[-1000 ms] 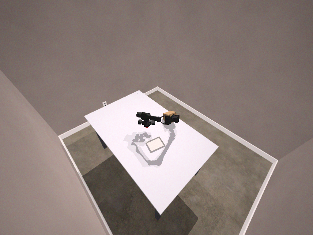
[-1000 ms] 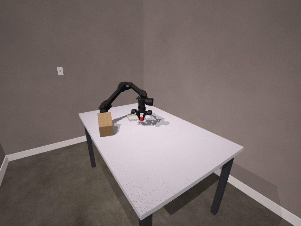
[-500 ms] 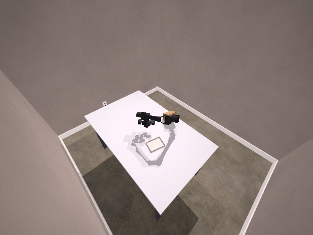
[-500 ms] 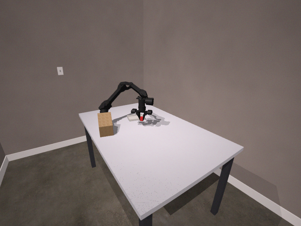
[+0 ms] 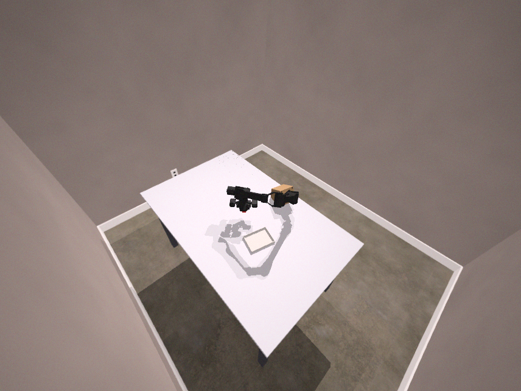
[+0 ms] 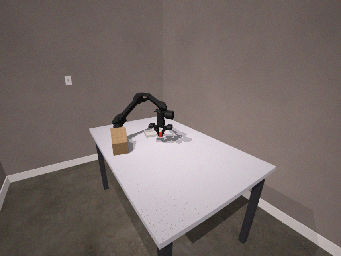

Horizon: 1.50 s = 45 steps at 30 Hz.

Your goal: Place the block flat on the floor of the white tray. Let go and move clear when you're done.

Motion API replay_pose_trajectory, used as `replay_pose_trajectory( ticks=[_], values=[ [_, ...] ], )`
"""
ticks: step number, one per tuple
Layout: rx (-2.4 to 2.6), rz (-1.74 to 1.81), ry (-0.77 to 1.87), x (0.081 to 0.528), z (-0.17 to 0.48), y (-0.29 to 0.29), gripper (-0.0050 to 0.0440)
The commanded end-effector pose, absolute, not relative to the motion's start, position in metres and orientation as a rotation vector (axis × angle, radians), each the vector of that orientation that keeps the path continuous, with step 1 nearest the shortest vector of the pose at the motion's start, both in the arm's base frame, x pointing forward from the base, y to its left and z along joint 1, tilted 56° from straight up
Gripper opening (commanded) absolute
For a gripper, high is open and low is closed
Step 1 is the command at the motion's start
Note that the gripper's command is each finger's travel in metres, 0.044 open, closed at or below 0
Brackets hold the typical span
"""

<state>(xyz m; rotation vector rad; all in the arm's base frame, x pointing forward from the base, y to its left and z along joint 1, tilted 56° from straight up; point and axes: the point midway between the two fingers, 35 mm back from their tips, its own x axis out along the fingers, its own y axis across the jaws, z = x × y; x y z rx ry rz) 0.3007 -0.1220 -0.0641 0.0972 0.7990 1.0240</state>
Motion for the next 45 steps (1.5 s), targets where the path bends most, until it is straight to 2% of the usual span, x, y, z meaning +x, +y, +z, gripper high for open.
replay_pose_trajectory(
  ticks=[1,12,20,33,45],
  values=[
    [0.078,1.017,0.795,0.303,-0.06,-0.126,0.0],
    [0.078,1.017,0.795,0.303,-0.058,-0.125,0.0],
    [0.079,1.019,0.793,0.311,-0.021,-0.102,0.0],
    [0.078,1.017,0.795,0.345,0.12,-0.013,0.0],
    [0.078,1.017,0.794,0.345,0.124,-0.01,0.0]
  ],
)
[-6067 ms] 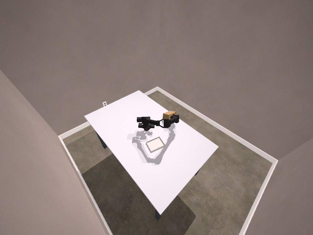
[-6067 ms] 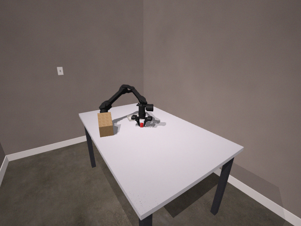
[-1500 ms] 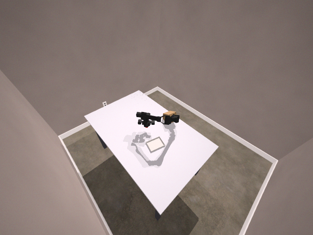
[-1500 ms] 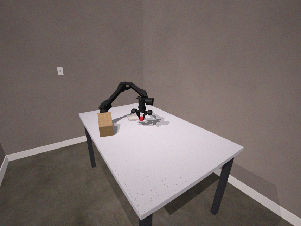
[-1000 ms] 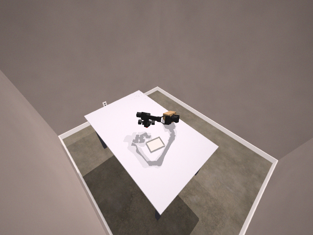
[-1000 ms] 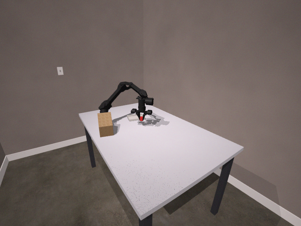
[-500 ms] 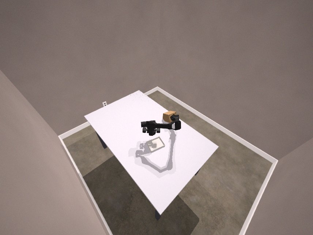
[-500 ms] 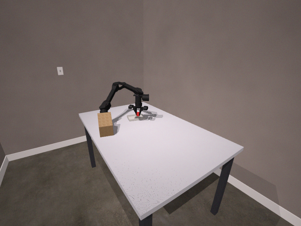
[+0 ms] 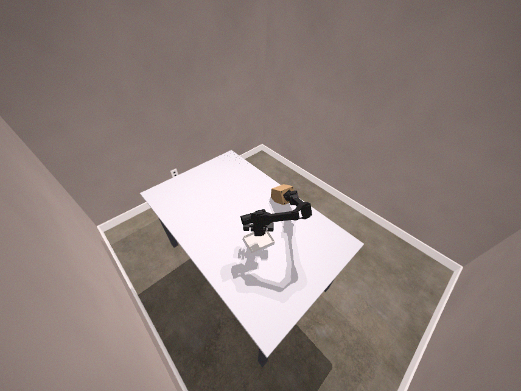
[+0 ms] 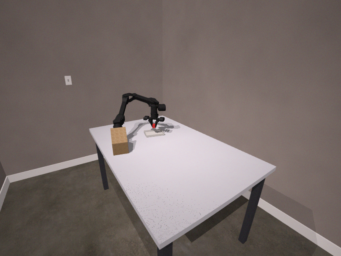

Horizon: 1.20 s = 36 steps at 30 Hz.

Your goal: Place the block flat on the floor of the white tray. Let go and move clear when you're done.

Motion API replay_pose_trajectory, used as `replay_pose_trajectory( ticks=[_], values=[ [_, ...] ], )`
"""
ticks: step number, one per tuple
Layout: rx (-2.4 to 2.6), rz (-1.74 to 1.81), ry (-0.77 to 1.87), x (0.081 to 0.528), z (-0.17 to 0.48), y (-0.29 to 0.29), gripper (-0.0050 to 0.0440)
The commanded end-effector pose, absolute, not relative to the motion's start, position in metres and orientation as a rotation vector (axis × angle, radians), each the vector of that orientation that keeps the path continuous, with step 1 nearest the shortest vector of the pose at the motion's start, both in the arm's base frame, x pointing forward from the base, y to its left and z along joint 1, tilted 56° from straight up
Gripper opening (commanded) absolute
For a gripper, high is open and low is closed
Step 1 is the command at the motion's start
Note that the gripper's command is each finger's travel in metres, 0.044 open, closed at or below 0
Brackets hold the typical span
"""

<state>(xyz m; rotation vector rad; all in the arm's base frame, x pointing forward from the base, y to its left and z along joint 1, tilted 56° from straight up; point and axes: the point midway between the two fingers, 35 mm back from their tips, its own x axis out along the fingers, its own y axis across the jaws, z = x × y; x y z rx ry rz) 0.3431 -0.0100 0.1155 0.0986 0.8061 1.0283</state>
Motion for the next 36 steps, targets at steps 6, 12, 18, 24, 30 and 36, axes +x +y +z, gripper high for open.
replay_pose_trajectory(
  ticks=[6,12,18,24,30,36],
  values=[
    [0.078,1.017,0.794,0.345,0.124,-0.01,0.0],
    [0.078,1.017,0.794,0.345,0.124,-0.01,0.0],
    [0.078,1.017,0.794,0.345,0.124,-0.01,0.0],
    [0.078,1.017,0.795,0.346,0.122,-0.008,0.0],
    [0.078,1.017,0.795,0.348,0.119,-0.002,0.0],
    [0.078,1.017,0.795,0.352,0.11,0.011,0.0]
  ],
)
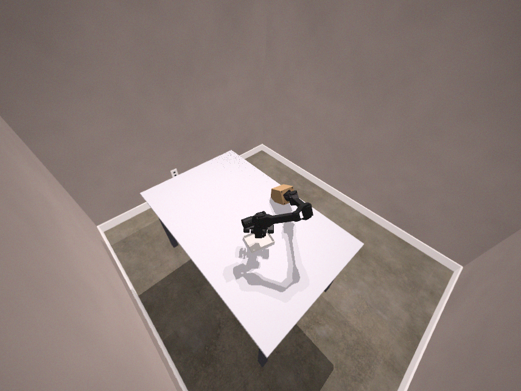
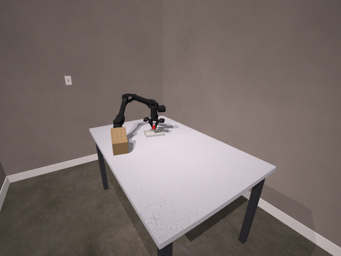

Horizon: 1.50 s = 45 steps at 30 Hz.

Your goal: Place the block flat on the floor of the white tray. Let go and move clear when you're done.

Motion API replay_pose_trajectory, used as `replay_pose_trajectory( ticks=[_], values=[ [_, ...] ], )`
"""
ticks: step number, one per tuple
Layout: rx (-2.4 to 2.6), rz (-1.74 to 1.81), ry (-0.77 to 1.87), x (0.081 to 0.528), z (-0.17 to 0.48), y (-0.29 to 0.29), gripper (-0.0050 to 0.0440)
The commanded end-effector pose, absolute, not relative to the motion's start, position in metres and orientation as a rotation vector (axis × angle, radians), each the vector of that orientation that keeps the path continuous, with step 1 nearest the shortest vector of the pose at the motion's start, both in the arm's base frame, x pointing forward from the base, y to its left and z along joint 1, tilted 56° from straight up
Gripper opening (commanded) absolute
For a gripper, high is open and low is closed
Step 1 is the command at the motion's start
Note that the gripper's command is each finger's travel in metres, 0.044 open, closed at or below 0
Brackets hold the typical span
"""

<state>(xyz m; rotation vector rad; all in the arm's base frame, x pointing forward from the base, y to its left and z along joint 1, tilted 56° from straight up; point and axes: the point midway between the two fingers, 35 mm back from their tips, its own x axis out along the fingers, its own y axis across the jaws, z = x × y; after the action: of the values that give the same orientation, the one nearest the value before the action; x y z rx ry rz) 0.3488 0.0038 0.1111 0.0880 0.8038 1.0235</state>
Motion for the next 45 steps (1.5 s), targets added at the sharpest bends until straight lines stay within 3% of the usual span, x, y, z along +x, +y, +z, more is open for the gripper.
replay_pose_trajectory(
  ticks=[1,45],
  values=[
    [0.078,1.017,0.795,0.352,0.108,0.014,0.0],
    [0.078,1.017,0.795,0.36,0.093,0.037,0.0]
  ],
)
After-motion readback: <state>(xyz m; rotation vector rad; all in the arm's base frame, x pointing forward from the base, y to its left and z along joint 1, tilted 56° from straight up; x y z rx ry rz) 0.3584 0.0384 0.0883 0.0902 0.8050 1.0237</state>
